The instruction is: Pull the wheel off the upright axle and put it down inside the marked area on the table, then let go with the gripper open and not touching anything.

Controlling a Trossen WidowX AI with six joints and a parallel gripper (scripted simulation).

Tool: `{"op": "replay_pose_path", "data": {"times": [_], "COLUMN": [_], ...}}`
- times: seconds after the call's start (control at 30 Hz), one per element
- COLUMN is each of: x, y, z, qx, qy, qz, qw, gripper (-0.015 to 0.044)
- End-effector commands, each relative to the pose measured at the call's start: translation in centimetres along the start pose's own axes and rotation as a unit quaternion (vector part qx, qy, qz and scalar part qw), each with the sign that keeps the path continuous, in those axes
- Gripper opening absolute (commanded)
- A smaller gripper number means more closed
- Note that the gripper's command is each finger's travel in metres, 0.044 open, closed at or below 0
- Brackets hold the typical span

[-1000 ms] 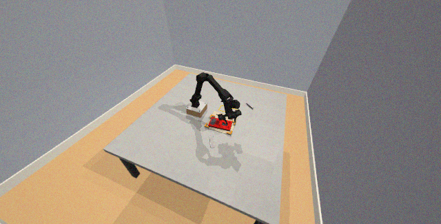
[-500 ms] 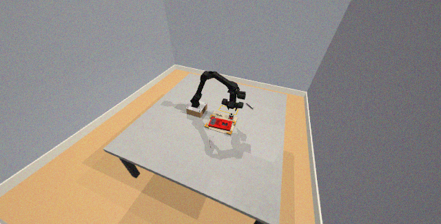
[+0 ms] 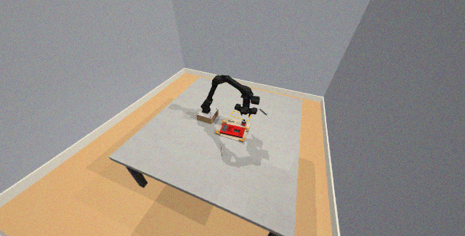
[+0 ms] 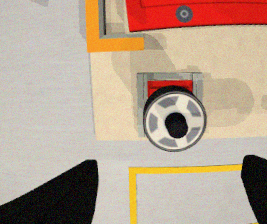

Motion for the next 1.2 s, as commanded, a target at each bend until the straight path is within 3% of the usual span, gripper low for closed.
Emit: {"op": "replay_pose_path", "data": {"times": [0.0, 0.2, 0.37, 0.5, 0.77, 0.93, 1.17], "x": [0.0, -0.1, -0.2, -0.3, -0.3, -0.2, -0.2], "y": [-0.2, -0.5, -0.7, -0.6, -0.6, -0.6, -0.6], "z": [2.3, 5.9, 6.8, 6.4, 6.4, 6.4, 6.1], "qx": [0.01, 0.01, 0.01, 0.012, 0.012, 0.012, 0.011], "qy": [-0.001, -0.001, -0.001, -0.004, -0.004, -0.004, -0.004], "qz": [0.002, 0.002, 0.002, 0.0, 0.0, 0.0, 0.0], "qw": [1.0, 1.0, 1.0, 1.0, 1.0, 1.0, 1.0], "gripper": [0.03, 0.03, 0.03, 0.0195, 0.0142, 0.001, 0.0]}}
Point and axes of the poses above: the point midway between the two fingers, 35 mm back from their tips, its own z axis out along the fingers, its own y axis across the jaws, x = y × z, the point moved 3 cm from there along -z, back along the fingers, and after that the axes turned 15 degrees about z, right-handed, at the moved point
